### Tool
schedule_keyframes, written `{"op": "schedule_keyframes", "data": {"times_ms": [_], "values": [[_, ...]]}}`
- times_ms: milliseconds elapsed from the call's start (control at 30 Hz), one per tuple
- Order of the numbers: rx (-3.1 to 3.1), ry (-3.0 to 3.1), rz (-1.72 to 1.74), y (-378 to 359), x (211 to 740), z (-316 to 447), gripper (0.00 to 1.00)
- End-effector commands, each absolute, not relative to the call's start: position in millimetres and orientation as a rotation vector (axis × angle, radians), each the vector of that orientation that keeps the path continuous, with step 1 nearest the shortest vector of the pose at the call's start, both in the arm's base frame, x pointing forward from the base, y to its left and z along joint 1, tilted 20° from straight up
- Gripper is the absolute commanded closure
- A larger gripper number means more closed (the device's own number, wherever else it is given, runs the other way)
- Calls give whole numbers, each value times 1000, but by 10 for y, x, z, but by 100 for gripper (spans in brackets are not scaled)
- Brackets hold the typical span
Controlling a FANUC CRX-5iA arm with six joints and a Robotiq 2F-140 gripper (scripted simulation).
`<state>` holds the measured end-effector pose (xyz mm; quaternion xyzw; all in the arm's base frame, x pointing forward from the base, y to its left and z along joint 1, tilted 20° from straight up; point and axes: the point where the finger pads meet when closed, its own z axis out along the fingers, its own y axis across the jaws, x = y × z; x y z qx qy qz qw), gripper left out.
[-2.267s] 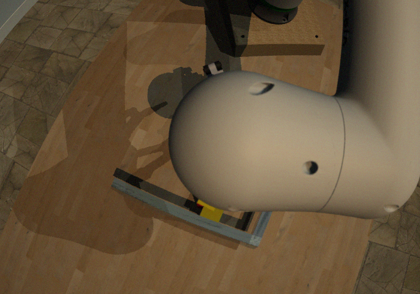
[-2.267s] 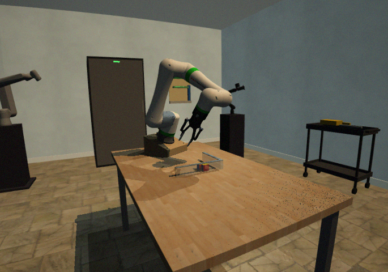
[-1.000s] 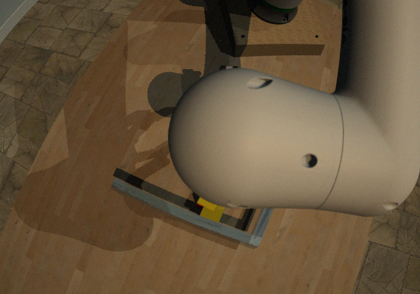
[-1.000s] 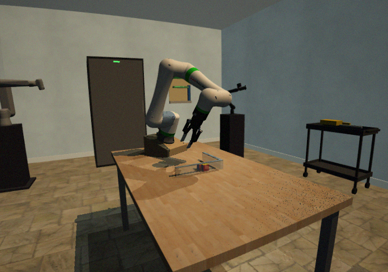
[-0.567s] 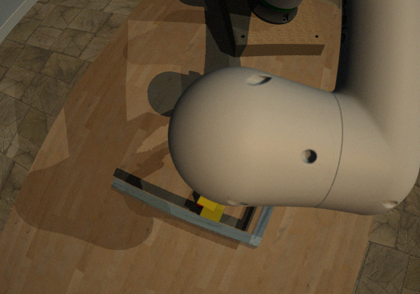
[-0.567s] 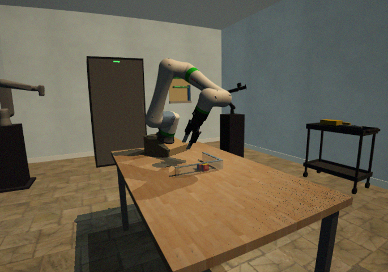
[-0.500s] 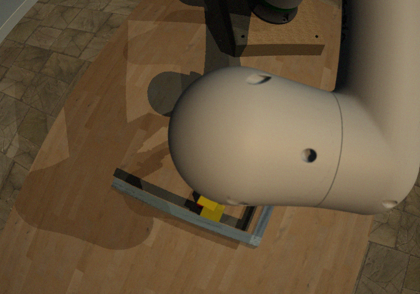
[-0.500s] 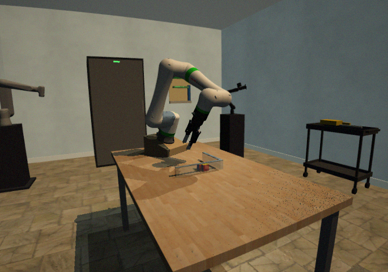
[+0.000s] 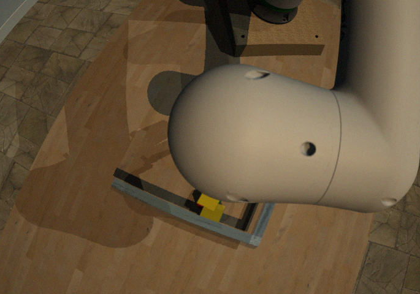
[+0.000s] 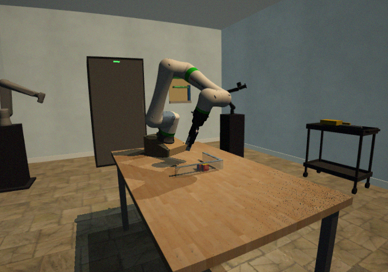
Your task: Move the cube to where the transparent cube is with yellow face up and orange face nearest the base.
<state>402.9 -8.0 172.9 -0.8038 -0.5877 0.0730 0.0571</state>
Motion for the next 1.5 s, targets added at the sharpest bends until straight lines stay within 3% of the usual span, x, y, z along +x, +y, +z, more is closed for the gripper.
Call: {"op": "schedule_keyframes", "data": {"times_ms": [0, 700, 1467], "values": [[-2516, -1684, 214, -71, 4056, 1721, 59], [-2985, -742, 137, 10, 4274, 1663, 59], [-3042, 434, 44, 97, 4520, 1623, 59]]}}
